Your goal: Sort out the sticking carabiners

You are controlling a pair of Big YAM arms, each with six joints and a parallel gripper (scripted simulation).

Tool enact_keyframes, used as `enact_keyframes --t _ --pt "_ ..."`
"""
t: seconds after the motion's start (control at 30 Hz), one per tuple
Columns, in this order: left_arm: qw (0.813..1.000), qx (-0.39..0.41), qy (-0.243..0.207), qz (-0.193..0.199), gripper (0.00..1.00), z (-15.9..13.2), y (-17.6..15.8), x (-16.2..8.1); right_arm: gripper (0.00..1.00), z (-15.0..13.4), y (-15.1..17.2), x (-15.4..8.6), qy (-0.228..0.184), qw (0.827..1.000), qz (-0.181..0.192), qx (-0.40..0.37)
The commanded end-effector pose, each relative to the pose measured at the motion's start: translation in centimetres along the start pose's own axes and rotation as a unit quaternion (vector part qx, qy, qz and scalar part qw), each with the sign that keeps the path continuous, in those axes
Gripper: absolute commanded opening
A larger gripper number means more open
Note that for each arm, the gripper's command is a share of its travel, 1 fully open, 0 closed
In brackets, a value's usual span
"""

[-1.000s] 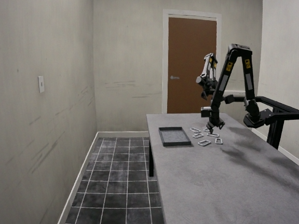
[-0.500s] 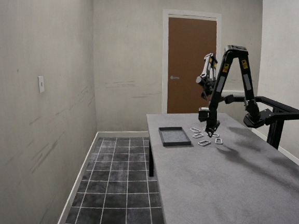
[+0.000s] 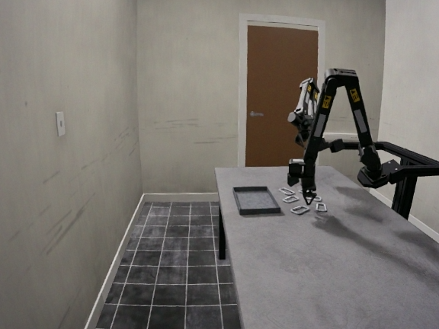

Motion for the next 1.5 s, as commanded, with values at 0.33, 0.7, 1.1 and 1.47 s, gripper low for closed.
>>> enact_keyframes --t 0.33,0.7,1.1,1.47 --pt "0.957 -0.286 -0.048 0.026 0.83 2.3 -0.9 1.4 1.0 0.6 -1.3 -0.2 -0.007 1.0 -0.014 0.002" --pt "0.909 -0.407 -0.081 0.039 0.83 3.5 -0.3 2.1 1.0 0.6 -1.3 -0.2 -0.007 1.0 -0.014 0.002" --pt "0.912 -0.399 -0.083 0.042 0.83 3.9 0.1 3.0 1.0 0.6 -1.3 -0.2 -0.007 1.0 -0.014 0.002" --pt "0.913 -0.396 -0.082 0.042 0.83 4.1 0.3 4.3 1.0 0.6 -1.3 -0.2 -0.007 1.0 -0.014 0.002"
Point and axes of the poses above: on each arm, the point where the finger pads meet when closed, its own x axis out along the fingers, its own y axis across the jaws, z = x × y, the point moved 3 cm from there along -x, back along the fingers, and after that the axes turned 15 degrees about -x, right-handed, at the moved point
